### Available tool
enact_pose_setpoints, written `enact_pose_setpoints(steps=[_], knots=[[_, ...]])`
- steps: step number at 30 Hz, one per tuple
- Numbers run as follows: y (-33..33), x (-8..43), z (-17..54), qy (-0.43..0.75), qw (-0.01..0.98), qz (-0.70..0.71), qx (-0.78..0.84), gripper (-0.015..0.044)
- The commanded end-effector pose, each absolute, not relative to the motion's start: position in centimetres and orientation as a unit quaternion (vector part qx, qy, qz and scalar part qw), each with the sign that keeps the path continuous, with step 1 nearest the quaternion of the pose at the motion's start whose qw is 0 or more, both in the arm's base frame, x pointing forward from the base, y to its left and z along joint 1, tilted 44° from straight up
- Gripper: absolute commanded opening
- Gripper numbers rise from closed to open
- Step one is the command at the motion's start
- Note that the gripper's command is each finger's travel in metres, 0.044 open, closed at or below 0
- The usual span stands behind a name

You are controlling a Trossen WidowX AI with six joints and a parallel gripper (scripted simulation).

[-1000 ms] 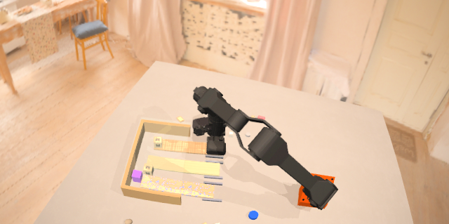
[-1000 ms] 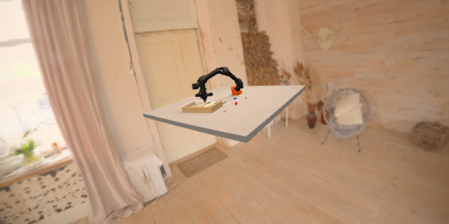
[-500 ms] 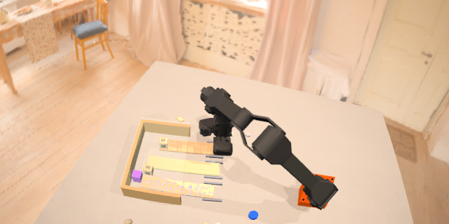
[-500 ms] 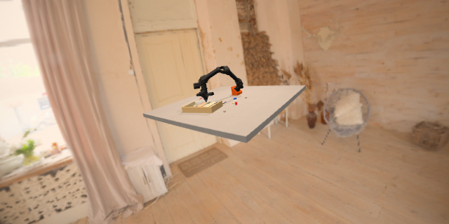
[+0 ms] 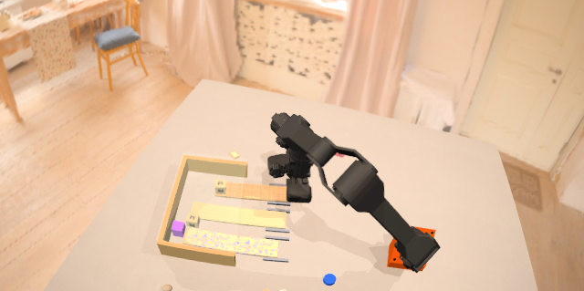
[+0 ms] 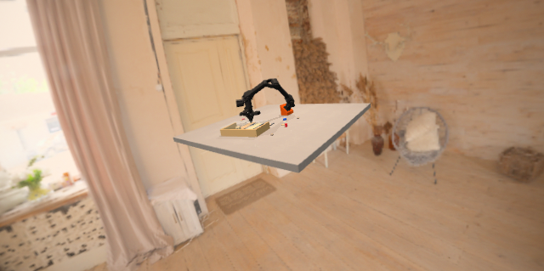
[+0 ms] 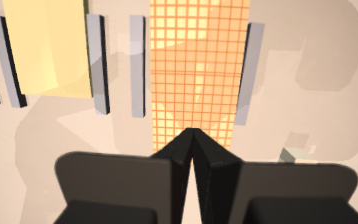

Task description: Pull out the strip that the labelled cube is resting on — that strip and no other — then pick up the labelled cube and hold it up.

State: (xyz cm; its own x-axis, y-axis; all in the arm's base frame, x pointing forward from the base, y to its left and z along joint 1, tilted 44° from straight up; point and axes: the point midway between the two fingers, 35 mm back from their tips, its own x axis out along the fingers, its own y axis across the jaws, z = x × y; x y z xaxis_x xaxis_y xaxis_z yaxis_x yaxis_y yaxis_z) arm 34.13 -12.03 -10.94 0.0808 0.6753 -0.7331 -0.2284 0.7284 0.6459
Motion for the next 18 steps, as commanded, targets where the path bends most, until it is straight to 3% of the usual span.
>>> enact_pose_setpoints(steps=[1, 18], knots=[[-11.7, 32.9, -11.6, 0.607, 0.702, 0.321, 0.187, 0.0000], [-12.0, 30.3, -12.1, 0.608, 0.702, 0.321, 0.187, 0.0000]])
